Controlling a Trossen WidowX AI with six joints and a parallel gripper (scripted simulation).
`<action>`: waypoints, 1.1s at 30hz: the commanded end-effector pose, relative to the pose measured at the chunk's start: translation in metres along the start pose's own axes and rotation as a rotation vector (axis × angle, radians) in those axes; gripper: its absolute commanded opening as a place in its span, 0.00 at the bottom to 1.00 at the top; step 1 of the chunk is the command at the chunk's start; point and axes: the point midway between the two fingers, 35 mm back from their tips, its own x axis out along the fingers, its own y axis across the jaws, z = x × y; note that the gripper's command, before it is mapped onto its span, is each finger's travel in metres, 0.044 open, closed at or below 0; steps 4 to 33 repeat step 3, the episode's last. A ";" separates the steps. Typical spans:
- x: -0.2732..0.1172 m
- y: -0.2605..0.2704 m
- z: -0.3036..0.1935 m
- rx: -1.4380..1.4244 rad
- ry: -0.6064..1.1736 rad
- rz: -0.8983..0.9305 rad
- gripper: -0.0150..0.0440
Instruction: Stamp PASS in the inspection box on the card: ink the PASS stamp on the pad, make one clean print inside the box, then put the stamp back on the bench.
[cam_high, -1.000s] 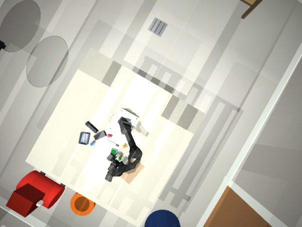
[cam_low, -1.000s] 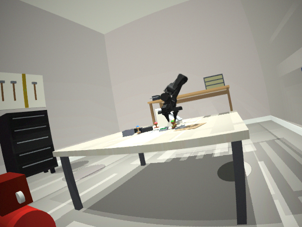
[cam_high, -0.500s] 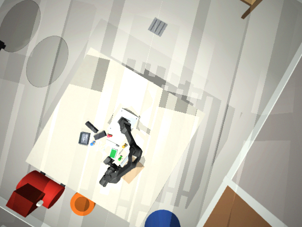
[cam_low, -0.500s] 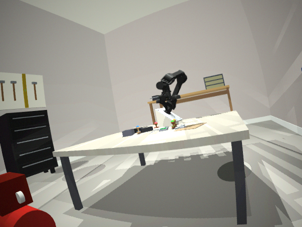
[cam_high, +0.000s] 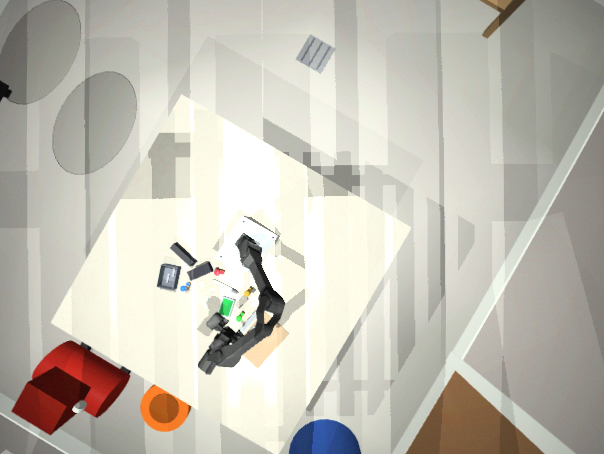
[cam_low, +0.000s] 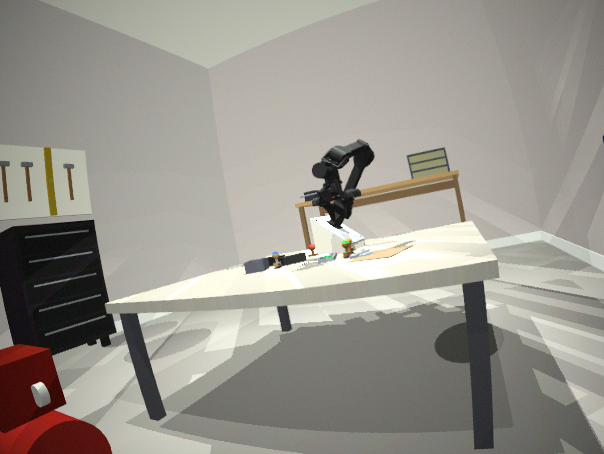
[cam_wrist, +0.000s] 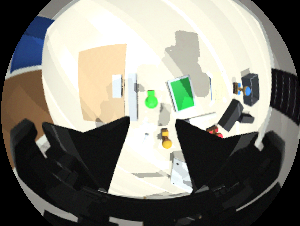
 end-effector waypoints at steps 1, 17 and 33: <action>0.000 0.000 0.000 0.000 0.000 0.000 0.70; 0.000 0.000 0.000 0.000 0.000 0.000 0.70; 0.000 0.000 0.000 0.000 0.000 0.000 0.70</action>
